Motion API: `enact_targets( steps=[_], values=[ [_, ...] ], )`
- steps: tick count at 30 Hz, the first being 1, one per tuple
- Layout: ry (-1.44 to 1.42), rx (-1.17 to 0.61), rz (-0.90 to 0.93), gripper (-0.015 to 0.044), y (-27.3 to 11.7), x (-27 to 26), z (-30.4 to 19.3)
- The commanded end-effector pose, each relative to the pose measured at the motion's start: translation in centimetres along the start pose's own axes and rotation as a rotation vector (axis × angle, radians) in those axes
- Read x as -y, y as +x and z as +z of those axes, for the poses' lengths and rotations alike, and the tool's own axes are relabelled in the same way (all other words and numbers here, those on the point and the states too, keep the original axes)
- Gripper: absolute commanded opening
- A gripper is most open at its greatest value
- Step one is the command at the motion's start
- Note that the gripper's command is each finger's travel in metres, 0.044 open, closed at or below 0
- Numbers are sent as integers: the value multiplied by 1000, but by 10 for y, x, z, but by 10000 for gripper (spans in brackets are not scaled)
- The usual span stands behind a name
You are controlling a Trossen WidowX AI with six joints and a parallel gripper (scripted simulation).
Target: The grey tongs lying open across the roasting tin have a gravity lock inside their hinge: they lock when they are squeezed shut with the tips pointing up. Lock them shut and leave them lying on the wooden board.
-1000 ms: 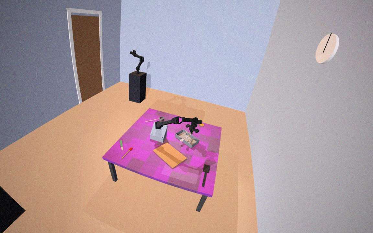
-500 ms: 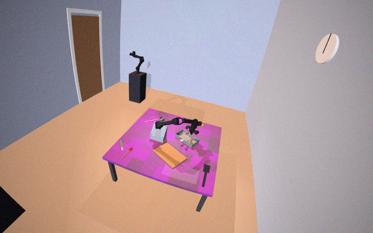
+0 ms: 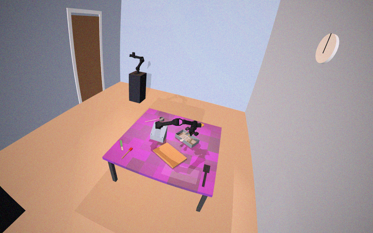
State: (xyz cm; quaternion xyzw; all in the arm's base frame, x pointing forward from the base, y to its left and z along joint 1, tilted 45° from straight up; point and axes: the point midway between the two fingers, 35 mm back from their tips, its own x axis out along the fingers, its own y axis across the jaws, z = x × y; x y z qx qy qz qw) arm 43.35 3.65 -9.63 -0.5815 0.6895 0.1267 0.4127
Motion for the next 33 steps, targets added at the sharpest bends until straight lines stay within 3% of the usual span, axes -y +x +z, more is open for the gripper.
enact_targets(
  steps=[1,33],
  values=[
    [-7,-3,-3,-150,6,-1,0],
    [-8,-2,-2,-150,12,-34,3]
  ],
)
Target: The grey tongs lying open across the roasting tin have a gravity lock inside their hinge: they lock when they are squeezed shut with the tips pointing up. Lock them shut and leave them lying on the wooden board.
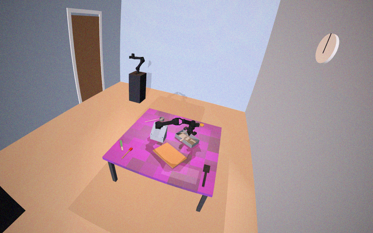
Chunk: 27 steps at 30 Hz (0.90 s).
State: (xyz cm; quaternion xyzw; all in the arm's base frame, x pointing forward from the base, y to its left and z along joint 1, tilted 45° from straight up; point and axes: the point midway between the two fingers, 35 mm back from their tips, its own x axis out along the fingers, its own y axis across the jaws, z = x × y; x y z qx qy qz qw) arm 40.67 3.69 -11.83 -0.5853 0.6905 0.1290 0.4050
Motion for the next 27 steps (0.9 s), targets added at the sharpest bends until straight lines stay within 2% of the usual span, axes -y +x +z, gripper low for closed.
enact_targets(
  steps=[1,27],
  values=[
    [7,8,-2,-150,-3,-5,1],
    [6,7,-1,-150,-2,-48,-1]
  ],
)
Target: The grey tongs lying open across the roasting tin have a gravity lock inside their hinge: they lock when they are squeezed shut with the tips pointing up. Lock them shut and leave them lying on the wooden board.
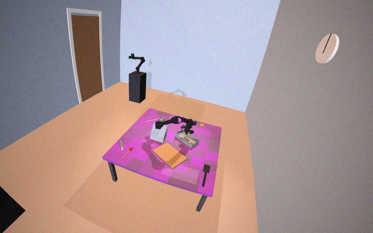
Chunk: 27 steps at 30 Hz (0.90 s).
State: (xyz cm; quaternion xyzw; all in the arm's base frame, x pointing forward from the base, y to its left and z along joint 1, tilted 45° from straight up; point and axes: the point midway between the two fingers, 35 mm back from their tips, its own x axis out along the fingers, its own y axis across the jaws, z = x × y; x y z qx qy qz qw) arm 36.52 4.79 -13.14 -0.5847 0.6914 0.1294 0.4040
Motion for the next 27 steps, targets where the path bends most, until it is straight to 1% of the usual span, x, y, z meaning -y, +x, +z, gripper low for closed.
enact_targets(
  steps=[1,27],
  values=[
    [7,9,-3,-150,-3,-5,0],
    [-3,0,-1,-150,0,-11,-1]
  ],
)
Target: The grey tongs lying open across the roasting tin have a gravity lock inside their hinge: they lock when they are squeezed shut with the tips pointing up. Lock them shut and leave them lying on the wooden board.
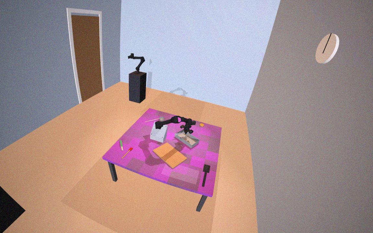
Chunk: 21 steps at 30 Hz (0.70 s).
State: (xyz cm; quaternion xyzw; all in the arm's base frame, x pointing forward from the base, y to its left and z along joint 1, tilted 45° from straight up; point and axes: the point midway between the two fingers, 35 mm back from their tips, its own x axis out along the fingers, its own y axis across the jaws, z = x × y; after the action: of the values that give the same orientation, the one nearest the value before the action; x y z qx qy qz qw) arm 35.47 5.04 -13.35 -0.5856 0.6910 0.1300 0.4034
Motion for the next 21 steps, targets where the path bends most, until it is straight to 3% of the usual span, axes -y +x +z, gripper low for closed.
enact_targets(
  steps=[1,5,9,15,21],
  values=[
    [-1,0,0,-150,0,0,0],
    [-1,0,0,-150,0,0,0],
    [1,5,0,-45,-25,2,3],
    [8,11,0,113,-101,0,1],
    [-2,12,-7,270,-92,0,4]
  ],
)
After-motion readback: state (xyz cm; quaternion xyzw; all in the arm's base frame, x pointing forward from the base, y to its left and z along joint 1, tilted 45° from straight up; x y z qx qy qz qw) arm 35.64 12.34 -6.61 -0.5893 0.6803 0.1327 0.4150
